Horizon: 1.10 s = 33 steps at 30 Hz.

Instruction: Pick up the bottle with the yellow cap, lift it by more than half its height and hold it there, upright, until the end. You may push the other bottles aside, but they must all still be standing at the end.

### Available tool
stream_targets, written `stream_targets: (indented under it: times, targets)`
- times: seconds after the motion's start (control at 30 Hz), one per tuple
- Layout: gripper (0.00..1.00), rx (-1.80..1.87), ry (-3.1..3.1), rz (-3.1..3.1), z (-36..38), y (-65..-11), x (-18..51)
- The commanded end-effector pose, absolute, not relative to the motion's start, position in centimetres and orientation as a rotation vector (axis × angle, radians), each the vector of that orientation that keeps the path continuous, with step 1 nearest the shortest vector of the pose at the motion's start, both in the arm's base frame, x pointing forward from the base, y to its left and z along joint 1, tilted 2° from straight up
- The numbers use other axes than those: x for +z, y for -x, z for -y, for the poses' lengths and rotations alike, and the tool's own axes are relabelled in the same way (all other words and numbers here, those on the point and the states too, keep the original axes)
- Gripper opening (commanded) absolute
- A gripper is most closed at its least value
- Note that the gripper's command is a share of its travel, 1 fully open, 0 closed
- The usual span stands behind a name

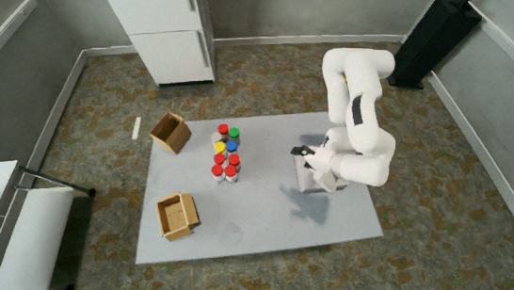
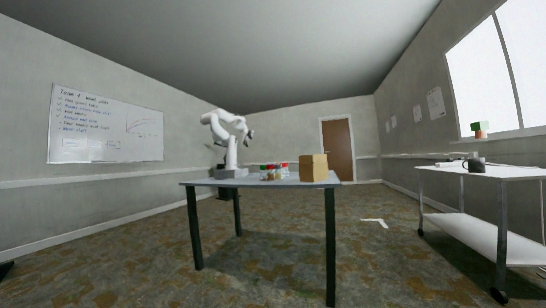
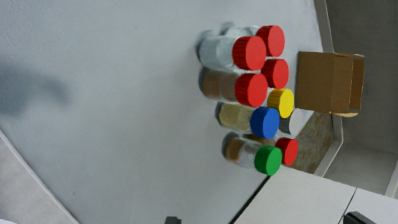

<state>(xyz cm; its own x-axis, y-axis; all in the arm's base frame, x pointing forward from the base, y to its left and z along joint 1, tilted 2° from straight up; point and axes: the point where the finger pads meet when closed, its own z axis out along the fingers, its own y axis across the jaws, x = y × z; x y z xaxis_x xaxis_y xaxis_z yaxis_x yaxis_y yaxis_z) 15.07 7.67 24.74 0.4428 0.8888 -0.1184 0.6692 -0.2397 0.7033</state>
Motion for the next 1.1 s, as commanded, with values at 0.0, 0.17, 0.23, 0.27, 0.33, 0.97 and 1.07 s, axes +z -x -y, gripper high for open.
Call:
stream_targets:
  times: [0.0,0.17,0.23,0.27,0.33,0.97,1.07]
  targets:
    - [1.0,0.402,-1.997,-1.304,-7.72,-15.07,24.82]
    - [1.0,0.402,-1.997,-1.304,-7.72,-15.07,24.82]
    - [1.0,0.402,-1.997,-1.304,-7.72,-15.07,24.82]
    - [1.0,0.402,-1.997,-1.304,-7.72,-15.07,24.82]
    - [1.0,0.402,-1.997,-1.304,-7.72,-15.07,24.82]
    - [0.79,0.257,-2.269,-1.048,-8.5,-15.2,25.38]
    - [0.79,0.257,-2.269,-1.048,-8.5,-15.2,25.38]
